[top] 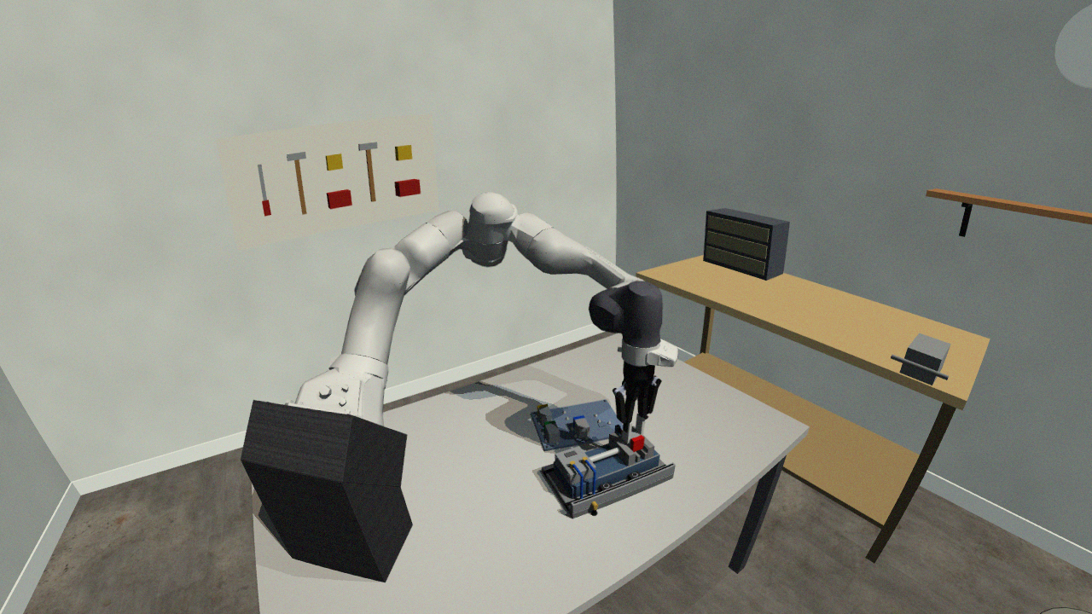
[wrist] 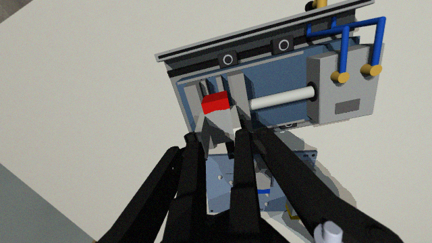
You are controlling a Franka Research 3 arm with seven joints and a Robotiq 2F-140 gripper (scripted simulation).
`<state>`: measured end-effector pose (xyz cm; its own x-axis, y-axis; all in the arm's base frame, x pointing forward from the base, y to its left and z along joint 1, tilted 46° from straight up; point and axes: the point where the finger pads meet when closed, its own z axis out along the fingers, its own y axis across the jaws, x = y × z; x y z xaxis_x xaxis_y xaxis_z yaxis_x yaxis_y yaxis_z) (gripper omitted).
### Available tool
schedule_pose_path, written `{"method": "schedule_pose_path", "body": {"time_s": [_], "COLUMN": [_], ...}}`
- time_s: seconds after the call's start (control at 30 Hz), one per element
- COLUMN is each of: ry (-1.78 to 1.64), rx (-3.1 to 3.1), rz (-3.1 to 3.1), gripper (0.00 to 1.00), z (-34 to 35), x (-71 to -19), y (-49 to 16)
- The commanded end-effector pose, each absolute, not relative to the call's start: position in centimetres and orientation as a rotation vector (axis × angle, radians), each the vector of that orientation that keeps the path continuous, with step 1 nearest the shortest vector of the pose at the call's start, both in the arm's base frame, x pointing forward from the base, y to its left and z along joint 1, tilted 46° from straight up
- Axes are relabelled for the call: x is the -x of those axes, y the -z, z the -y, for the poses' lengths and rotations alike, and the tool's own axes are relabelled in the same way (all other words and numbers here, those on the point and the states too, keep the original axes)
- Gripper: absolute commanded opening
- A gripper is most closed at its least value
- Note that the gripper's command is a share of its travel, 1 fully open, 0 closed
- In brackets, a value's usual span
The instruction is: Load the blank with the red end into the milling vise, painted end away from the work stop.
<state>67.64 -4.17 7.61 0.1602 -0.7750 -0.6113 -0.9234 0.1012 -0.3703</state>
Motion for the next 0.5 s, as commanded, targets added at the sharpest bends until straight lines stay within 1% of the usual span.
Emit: {"method": "schedule_pose_path", "body": {"time_s": [0.0, 0.47], "ry": [-0.252, -0.252], "rx": [1.692, 1.692], "rz": [-1.644, -1.644], "gripper": [0.00, 0.00], "z": [4.29, 4.33], "x": [-67.72, -67.72], "y": [-7.88, -7.92]}}
